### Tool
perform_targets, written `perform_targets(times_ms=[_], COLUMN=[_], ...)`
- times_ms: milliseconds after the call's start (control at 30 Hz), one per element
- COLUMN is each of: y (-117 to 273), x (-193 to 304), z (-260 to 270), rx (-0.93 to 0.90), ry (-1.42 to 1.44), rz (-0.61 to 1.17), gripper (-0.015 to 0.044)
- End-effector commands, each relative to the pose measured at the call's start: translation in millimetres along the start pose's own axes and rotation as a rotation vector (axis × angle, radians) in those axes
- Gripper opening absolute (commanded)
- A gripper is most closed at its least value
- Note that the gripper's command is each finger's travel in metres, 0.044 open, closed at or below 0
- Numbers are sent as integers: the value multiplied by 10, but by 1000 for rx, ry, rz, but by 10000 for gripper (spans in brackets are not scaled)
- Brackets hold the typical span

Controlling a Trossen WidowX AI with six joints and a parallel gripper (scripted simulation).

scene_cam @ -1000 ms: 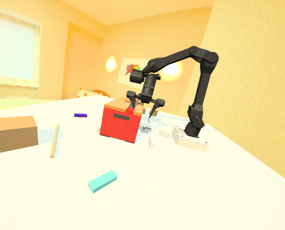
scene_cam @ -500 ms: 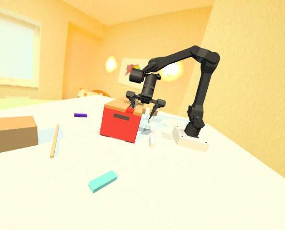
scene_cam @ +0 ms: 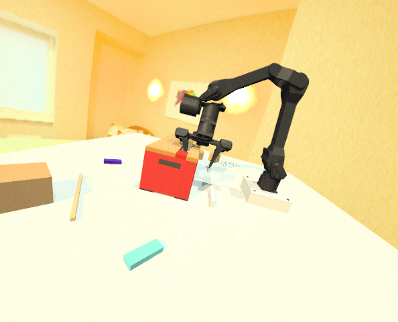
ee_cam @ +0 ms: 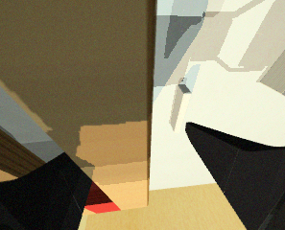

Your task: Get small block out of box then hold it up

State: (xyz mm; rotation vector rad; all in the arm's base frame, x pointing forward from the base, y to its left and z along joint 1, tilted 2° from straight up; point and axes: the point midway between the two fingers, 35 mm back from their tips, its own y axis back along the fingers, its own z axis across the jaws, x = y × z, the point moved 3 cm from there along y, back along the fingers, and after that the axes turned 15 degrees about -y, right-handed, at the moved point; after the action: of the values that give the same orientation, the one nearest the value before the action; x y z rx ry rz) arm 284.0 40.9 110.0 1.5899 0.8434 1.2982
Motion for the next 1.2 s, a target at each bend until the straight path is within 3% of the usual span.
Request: perform_targets(times_ms=[0, 667, 967, 1167], y=[-20, -83, 520, 509], x=[42, 220, 400, 403], z=[-15, -63, -123, -108], rx=[2, 2, 12, 0], ry=[-2, -2, 1, 1], rz=[3, 5, 2, 6], gripper=[400, 400, 400, 400])
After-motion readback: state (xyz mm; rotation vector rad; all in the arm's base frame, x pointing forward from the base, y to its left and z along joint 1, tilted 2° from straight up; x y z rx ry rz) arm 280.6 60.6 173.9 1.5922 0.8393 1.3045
